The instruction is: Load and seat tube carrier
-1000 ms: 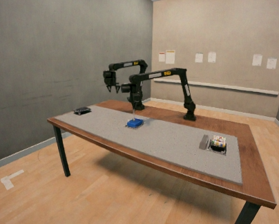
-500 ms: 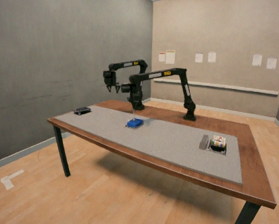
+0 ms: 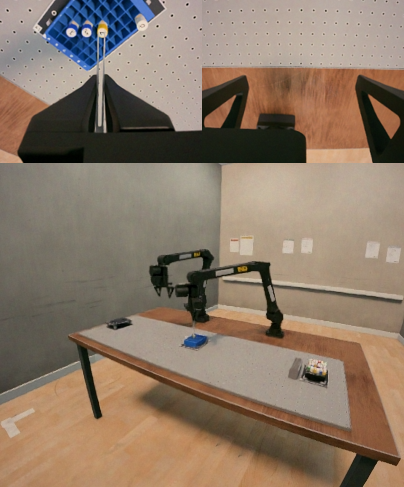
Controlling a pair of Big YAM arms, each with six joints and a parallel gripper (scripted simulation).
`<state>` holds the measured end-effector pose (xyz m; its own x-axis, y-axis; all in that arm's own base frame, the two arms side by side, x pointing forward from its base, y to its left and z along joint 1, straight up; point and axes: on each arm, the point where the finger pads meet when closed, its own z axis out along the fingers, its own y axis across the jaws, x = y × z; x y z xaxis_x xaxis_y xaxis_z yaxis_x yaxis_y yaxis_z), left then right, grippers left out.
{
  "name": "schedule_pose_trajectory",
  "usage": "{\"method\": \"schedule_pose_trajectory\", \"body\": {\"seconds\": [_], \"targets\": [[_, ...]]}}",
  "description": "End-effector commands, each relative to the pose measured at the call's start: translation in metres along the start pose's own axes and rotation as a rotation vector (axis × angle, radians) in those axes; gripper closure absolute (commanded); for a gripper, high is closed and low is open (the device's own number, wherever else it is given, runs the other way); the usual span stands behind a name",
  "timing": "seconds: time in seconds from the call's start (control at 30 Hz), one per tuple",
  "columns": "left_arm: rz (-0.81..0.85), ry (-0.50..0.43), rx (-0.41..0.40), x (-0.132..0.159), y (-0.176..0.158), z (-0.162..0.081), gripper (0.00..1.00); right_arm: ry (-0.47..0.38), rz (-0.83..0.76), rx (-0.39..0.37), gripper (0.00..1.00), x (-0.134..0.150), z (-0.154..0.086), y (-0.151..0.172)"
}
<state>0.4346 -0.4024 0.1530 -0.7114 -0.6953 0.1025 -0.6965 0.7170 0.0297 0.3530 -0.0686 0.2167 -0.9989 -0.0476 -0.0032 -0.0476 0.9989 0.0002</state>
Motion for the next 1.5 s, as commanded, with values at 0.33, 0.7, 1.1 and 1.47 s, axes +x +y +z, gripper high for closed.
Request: {"method": "schedule_pose_trajectory", "body": {"seconds": [0.33,0.7,1.1,1.47], "targets": [[-0.003,-0.001,0.041,0.003,-0.016,-0.027,0.93,-0.032,0.013,0.008,0.00,-0.008,-0.012,-0.001],[-0.002,-0.002,0.049,0.004,-0.015,-0.036,0.93,-0.032,0.013,0.008,0.00,-0.008,-0.012,-0.001],[-0.002,-0.002,0.049,0.004,-0.015,-0.036,0.93,-0.032,0.013,0.008,0.00,-0.008,-0.012,-0.001],[-0.002,-0.002,0.049,0.004,-0.015,-0.036,0.93,-0.032,0.013,0.008,0.00,-0.008,-0.012,-0.001]]}}
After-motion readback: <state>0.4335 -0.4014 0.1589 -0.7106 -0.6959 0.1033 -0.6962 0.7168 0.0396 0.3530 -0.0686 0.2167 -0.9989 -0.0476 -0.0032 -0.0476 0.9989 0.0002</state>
